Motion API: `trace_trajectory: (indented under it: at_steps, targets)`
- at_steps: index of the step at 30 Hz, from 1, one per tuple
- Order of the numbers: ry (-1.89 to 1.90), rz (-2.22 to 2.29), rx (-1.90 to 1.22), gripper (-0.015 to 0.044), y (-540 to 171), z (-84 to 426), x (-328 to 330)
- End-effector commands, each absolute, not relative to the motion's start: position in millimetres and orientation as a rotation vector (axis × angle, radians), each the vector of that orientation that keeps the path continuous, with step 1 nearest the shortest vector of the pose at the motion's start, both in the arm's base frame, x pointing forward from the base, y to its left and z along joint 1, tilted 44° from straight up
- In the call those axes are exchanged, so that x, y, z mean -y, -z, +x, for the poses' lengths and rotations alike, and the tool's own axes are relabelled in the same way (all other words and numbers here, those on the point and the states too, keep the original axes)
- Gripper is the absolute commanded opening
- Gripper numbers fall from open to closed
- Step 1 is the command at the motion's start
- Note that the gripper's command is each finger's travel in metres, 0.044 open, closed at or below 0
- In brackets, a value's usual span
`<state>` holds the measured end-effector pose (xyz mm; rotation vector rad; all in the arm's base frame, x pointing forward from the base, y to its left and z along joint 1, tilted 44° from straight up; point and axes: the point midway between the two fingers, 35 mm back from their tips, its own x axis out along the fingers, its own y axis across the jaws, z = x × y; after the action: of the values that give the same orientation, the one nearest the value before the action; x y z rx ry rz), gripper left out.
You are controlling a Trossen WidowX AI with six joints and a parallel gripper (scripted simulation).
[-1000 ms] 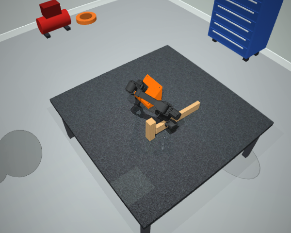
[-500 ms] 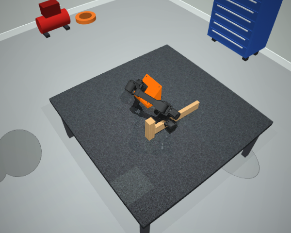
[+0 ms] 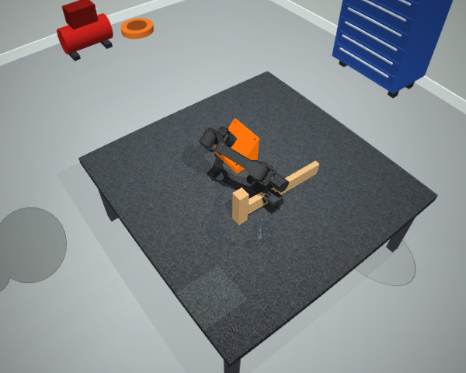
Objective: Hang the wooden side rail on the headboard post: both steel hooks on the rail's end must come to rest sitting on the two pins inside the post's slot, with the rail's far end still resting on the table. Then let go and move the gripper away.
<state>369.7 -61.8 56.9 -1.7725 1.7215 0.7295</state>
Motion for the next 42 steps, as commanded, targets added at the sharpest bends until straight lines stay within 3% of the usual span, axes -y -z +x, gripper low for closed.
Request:
trace_trajectory:
  at_steps: [1, 42]
  targets:
    - [-0.718, -1.781, -1.704, 0.0, -64.0, 372.4, 59.9]
    - [-0.718, -1.782, -1.704, 0.0, -66.8, 372.4, 63.1]
